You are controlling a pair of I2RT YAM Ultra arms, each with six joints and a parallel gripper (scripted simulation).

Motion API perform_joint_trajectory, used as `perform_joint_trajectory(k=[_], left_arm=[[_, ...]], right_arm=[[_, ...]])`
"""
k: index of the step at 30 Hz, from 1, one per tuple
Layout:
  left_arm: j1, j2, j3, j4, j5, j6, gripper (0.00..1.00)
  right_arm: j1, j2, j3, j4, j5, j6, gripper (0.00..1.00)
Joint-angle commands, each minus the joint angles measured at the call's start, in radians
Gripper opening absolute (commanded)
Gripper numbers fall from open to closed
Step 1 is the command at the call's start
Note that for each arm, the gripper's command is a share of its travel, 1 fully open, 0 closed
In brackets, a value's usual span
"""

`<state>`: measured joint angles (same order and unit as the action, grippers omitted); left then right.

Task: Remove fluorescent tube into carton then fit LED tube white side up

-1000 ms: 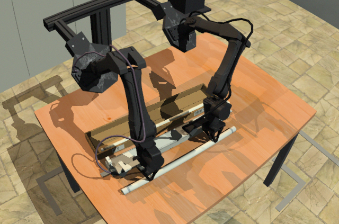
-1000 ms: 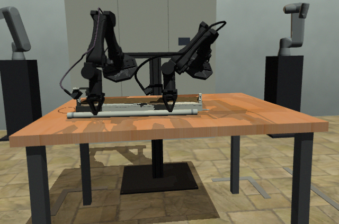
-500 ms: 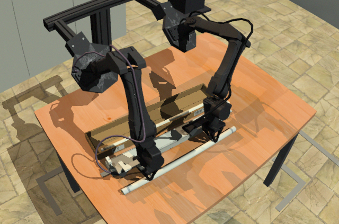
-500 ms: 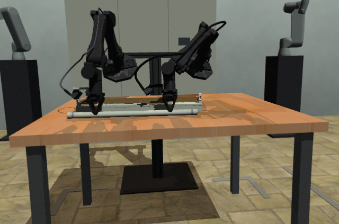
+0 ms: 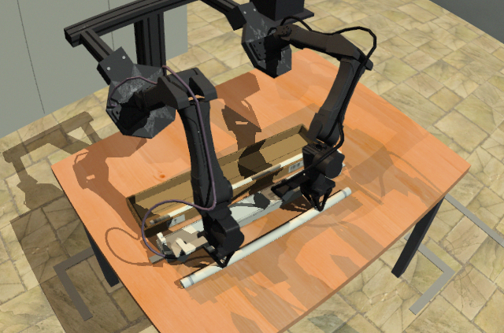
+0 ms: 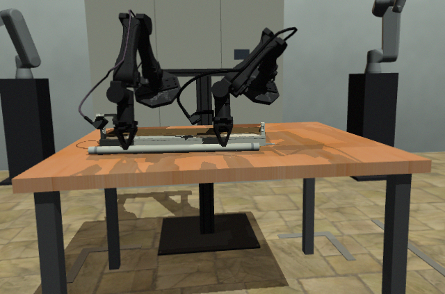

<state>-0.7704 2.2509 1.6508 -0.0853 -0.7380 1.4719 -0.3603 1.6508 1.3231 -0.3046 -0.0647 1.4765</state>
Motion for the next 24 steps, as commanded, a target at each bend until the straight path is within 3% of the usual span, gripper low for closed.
perform_joint_trajectory(k=[1, 24], left_arm=[[-0.035, -0.038, -0.023, -0.024, -0.016, -0.012, 0.11], [-0.056, -0.068, -0.019, -0.050, -0.034, -0.026, 0.11]], right_arm=[[-0.018, -0.039, -0.001, -0.020, 0.021, -0.008, 0.11], [-0.021, -0.077, -0.021, -0.048, 0.018, -0.006, 0.11]])
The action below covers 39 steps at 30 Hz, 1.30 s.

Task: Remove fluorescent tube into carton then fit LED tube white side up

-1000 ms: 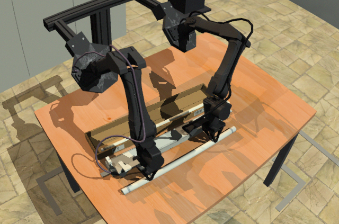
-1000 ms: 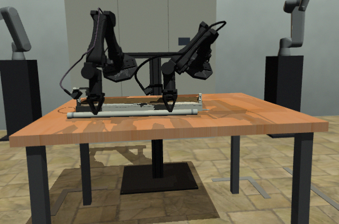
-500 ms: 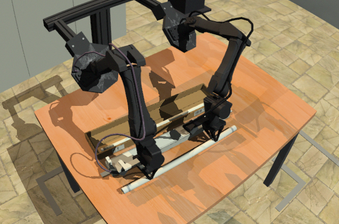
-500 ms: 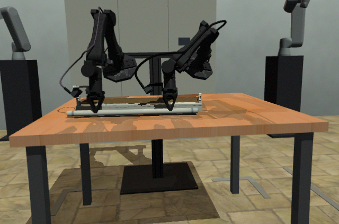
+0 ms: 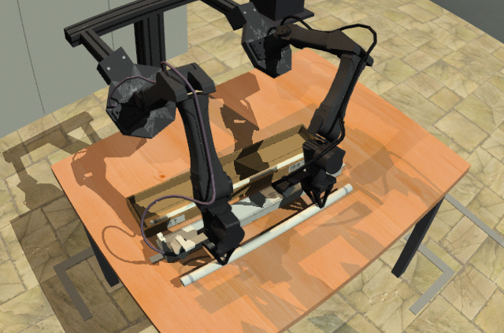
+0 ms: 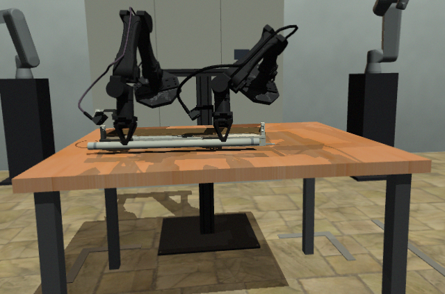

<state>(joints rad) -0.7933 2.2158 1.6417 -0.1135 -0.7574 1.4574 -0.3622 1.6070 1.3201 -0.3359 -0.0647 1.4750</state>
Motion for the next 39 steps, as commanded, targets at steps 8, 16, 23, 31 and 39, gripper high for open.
perform_joint_trajectory(k=[8, 16, 23, 31, 39], left_arm=[[-0.043, -0.049, -0.025, -0.039, -0.024, -0.020, 0.11], [-0.045, -0.053, -0.010, -0.033, -0.021, -0.013, 0.11], [-0.042, -0.046, -0.039, 0.006, -0.019, 0.003, 0.11], [-0.042, -0.034, -0.003, -0.019, -0.019, -0.010, 0.11], [-0.042, -0.031, 0.004, -0.019, -0.019, -0.010, 0.11]], right_arm=[[-0.020, -0.055, 0.010, -0.036, 0.015, -0.009, 0.11], [-0.020, -0.041, 0.010, -0.031, 0.016, 0.000, 0.11], [-0.019, -0.015, -0.016, 0.001, 0.016, 0.006, 0.11], [-0.009, -0.016, 0.011, -0.031, 0.016, 0.001, 0.11], [-0.003, -0.007, 0.022, -0.032, 0.015, -0.005, 0.11]])
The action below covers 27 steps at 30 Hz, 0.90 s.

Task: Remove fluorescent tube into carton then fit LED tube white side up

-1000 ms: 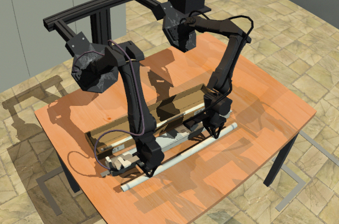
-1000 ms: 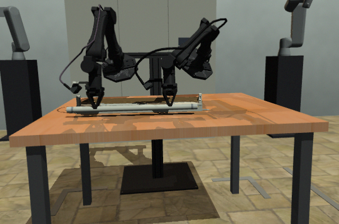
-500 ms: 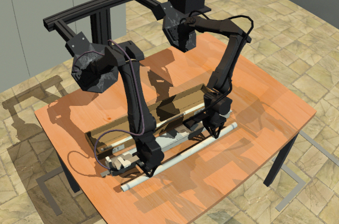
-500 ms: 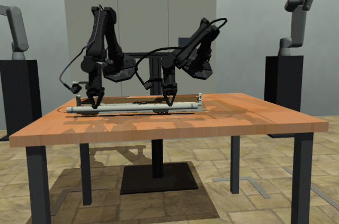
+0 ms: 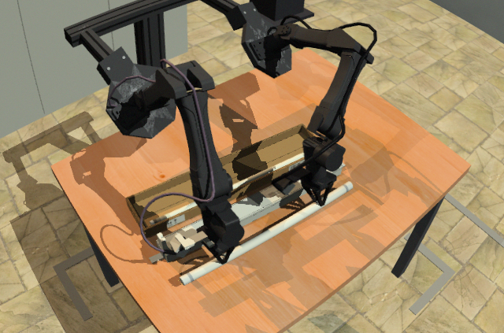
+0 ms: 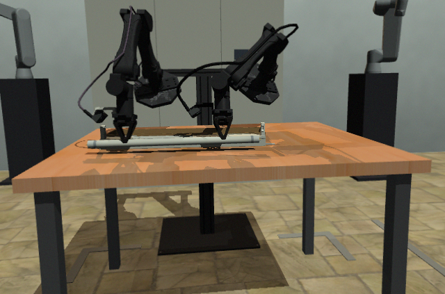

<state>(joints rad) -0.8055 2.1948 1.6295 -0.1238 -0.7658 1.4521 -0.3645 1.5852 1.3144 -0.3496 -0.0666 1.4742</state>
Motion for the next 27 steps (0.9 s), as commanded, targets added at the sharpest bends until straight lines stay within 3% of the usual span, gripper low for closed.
perform_joint_trajectory(k=[1, 27], left_arm=[[-0.030, -0.011, 0.015, -0.008, -0.010, -0.005, 0.11], [-0.029, -0.015, 0.031, -0.024, -0.004, -0.014, 0.11]], right_arm=[[0.000, 0.010, 0.028, -0.019, 0.017, -0.004, 0.11], [0.008, -0.011, 0.040, -0.031, 0.016, -0.009, 0.11]])
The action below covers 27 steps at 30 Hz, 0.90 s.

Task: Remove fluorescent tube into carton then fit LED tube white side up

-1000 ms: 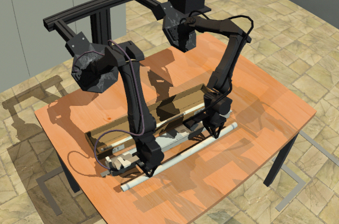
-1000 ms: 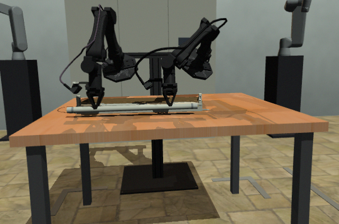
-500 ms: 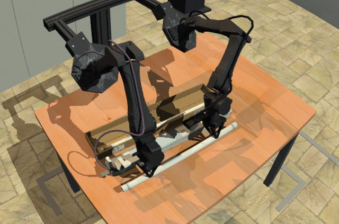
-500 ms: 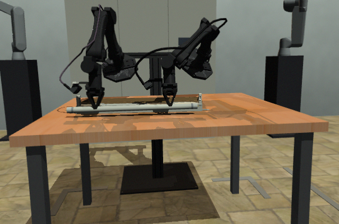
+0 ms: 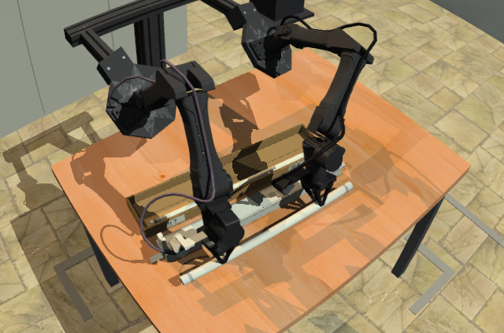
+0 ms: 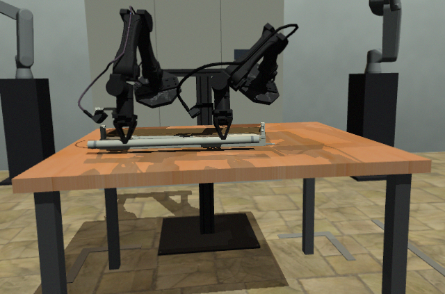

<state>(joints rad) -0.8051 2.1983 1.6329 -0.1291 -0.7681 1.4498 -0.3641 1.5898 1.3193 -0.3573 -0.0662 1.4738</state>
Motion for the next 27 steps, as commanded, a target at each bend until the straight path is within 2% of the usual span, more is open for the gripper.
perform_joint_trajectory(k=[1, 8, 12, 21, 27], left_arm=[[-0.030, -0.018, 0.028, -0.019, -0.002, -0.012, 0.11], [-0.029, 0.018, 0.048, -0.062, 0.013, -0.027, 0.11], [-0.029, -0.034, 0.060, -0.059, 0.012, -0.025, 0.11], [-0.028, 0.022, 0.070, -0.094, 0.017, -0.039, 0.11], [-0.027, -0.011, 0.087, -0.109, 0.021, -0.044, 0.11]], right_arm=[[0.007, -0.015, 0.035, -0.023, 0.016, -0.009, 0.11], [0.007, 0.013, 0.048, -0.054, 0.019, -0.007, 0.11], [0.009, -0.024, 0.055, -0.047, 0.018, -0.002, 0.11], [0.016, 0.025, 0.065, -0.076, 0.022, -0.005, 0.11], [0.006, 0.005, 0.076, -0.086, 0.022, -0.002, 0.11]])
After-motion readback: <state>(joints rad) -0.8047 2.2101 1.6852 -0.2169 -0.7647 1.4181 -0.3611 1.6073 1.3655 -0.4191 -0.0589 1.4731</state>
